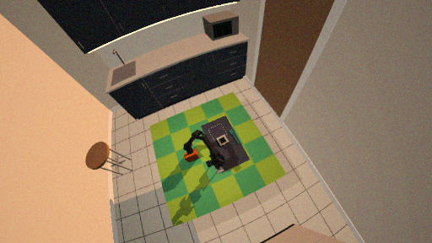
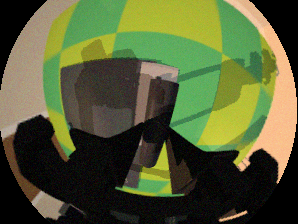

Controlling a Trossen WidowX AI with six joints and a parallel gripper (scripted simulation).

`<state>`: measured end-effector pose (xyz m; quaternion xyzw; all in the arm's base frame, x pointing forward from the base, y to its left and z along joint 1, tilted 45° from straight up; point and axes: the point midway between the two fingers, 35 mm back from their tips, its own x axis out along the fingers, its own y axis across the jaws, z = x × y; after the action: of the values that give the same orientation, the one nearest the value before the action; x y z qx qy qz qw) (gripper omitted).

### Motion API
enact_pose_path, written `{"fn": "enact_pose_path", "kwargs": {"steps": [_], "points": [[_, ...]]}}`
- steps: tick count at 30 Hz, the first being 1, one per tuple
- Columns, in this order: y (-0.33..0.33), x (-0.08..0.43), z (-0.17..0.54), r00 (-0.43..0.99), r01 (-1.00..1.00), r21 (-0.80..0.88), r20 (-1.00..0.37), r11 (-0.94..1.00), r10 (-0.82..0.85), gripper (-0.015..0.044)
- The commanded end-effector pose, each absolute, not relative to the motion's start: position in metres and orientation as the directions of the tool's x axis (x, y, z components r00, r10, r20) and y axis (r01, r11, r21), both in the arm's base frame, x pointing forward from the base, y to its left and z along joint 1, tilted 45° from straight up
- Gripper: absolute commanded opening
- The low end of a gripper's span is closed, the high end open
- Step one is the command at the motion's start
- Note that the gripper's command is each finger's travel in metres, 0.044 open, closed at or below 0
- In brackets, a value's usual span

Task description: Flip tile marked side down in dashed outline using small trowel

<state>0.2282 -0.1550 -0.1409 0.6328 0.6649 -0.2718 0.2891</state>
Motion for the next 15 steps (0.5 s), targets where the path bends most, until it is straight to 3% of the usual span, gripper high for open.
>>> {"fn": "enact_pose_path", "kwargs": {"steps": [1, 7, 15], "points": [[-0.1544, 0.2274, -0.1412, -0.035, 0.999, -0.001, -0.727, 0.05, 0.685, 0.013], [-0.1544, 0.2274, -0.1412, -0.035, 0.998, 0.013, -0.727, 0.064, 0.685, 0.013], [-0.1544, 0.2274, -0.1412, -0.035, 0.957, 0.172, -0.727, 0.232, 0.685, 0.013]]}}
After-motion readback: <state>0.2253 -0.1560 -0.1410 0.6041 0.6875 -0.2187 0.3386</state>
